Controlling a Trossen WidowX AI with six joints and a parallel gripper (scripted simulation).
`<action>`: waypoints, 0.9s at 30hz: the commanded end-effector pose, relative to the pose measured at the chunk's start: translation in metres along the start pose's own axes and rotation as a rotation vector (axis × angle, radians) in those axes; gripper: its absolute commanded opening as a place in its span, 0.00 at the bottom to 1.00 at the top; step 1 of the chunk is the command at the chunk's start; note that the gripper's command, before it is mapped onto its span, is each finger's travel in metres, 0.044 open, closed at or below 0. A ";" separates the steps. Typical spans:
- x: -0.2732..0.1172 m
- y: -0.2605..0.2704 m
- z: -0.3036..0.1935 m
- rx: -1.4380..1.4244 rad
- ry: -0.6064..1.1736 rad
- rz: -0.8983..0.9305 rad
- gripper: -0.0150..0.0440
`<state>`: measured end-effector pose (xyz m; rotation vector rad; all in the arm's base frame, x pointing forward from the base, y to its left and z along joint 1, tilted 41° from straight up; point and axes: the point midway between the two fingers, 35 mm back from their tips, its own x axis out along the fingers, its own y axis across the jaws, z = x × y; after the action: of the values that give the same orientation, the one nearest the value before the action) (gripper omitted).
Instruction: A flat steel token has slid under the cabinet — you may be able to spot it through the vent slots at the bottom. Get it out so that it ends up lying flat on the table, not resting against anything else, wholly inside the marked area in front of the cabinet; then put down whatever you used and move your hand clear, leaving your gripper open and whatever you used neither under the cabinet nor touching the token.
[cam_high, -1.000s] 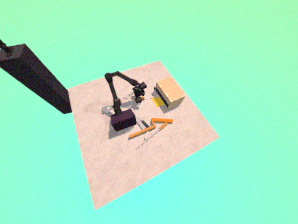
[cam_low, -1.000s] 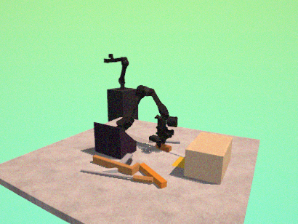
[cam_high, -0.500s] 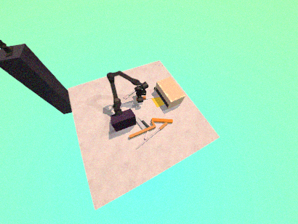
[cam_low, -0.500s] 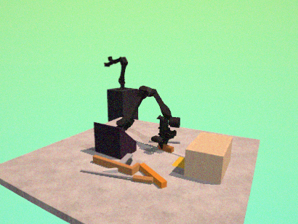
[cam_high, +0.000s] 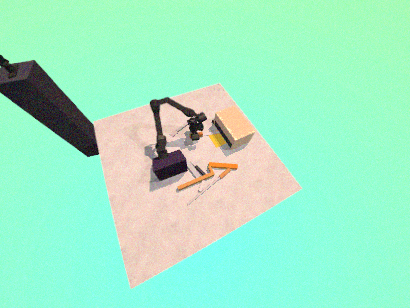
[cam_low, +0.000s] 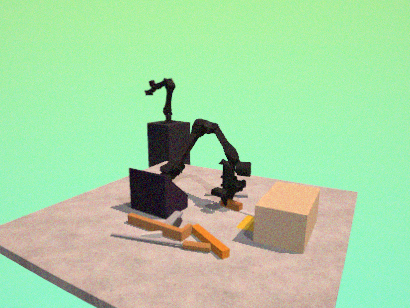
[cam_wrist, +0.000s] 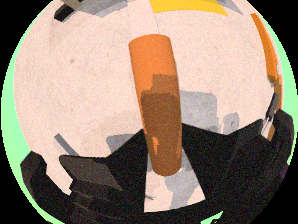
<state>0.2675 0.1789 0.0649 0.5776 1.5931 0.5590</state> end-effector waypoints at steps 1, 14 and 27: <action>0.000 0.000 0.007 -0.002 -0.002 0.001 0.25; 0.000 0.001 0.022 -0.003 -0.003 0.001 0.25; -0.001 0.001 0.036 -0.004 -0.003 0.001 0.25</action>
<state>0.2984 0.1804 0.0632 0.5770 1.5913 0.5592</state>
